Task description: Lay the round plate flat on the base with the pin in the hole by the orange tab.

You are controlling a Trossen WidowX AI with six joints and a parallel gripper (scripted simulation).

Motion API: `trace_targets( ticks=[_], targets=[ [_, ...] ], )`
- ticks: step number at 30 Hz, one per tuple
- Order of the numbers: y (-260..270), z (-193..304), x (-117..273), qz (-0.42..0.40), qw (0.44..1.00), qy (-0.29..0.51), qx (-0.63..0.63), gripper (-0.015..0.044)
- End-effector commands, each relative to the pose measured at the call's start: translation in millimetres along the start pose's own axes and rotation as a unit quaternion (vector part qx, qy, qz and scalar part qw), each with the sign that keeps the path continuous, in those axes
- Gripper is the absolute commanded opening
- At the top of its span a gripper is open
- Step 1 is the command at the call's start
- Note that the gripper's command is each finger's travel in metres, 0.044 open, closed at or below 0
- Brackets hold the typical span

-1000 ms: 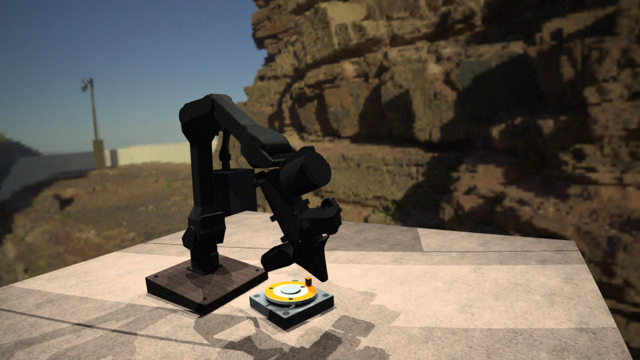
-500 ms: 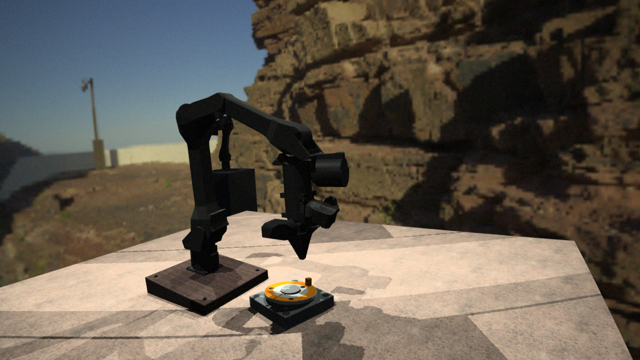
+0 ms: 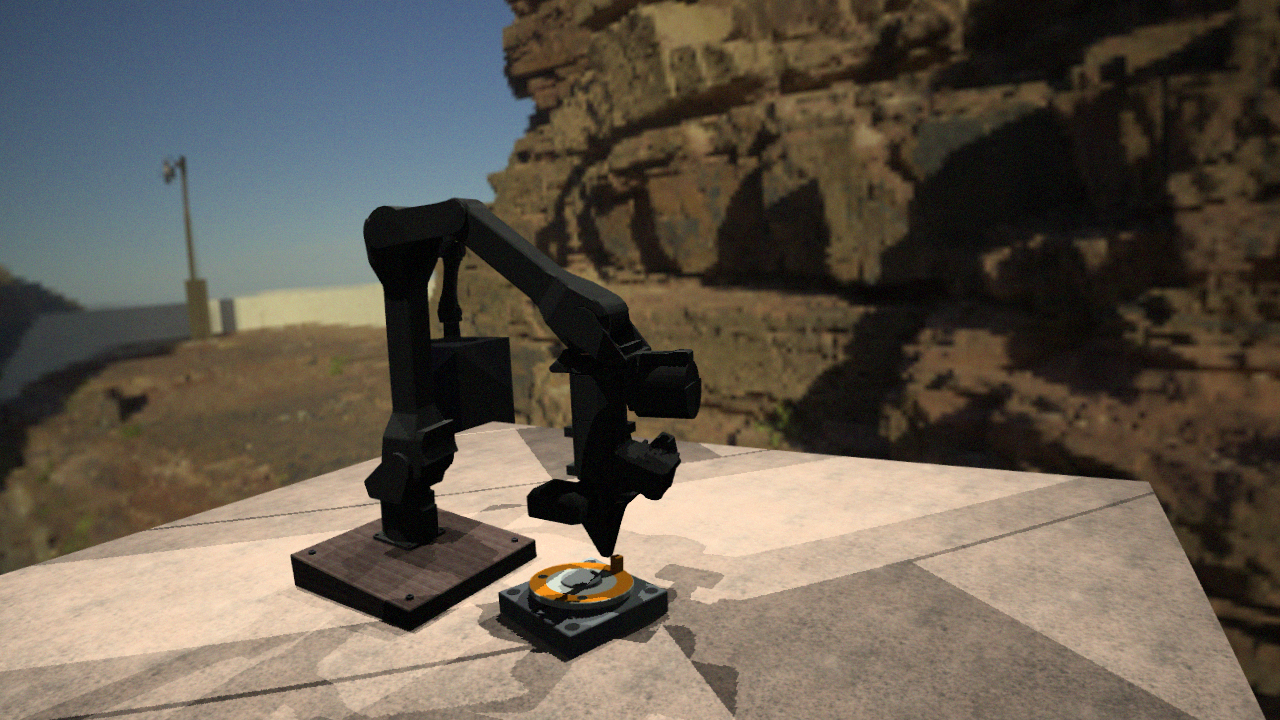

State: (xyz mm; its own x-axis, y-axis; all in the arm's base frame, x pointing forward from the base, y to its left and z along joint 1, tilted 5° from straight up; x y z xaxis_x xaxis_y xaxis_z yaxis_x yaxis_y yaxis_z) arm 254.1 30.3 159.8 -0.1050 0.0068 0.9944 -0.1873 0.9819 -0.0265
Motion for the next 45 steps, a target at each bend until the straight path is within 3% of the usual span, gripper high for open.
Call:
trace_targets(
  ticks=[1, 45],
  targets=[
    [-1.1, -2.0, -1.9, 0.002, 1.0, -0.002, -0.002, 0.0],
    [-39.1, -38.9, -1.2, 0.003, 1.0, -0.003, -0.002, 0.0]
  ],
)
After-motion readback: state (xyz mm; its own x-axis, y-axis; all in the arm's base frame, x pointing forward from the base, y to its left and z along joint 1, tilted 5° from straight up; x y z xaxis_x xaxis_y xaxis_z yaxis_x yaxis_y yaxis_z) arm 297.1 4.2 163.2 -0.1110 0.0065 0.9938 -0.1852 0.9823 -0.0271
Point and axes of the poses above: the point midway between the two fingers, 35 mm back from their tips, its own x axis back along the fingers, its own y axis across the jaws, z = x × y, the point moved 9 cm from there along x, back along the fingers, and after that the axes turned 14 degrees about x, right-handed, at the moved point
